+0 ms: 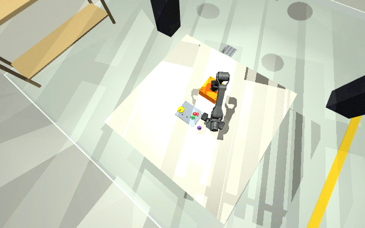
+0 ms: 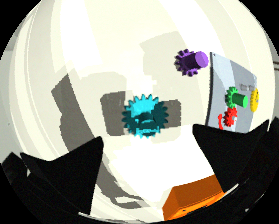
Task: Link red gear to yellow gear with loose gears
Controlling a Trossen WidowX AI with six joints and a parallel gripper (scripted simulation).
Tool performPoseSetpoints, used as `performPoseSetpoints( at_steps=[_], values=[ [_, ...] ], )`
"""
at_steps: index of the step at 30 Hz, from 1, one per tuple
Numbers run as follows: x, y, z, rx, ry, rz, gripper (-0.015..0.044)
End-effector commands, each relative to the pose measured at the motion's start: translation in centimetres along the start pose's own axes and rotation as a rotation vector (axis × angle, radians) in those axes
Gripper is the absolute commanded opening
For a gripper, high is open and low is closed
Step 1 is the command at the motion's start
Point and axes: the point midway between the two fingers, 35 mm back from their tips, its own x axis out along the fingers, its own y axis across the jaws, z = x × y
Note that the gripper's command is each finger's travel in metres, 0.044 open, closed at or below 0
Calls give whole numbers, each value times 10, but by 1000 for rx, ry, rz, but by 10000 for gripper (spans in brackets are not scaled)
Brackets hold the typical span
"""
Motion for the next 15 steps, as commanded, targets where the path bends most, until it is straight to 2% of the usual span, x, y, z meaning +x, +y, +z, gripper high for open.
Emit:
performPoseSetpoints(
  at_steps=[1,15],
  values=[
    [5,-1,-3,4,7,-3,440],
    [27,-1,-2,4,7,-3,440]
  ],
)
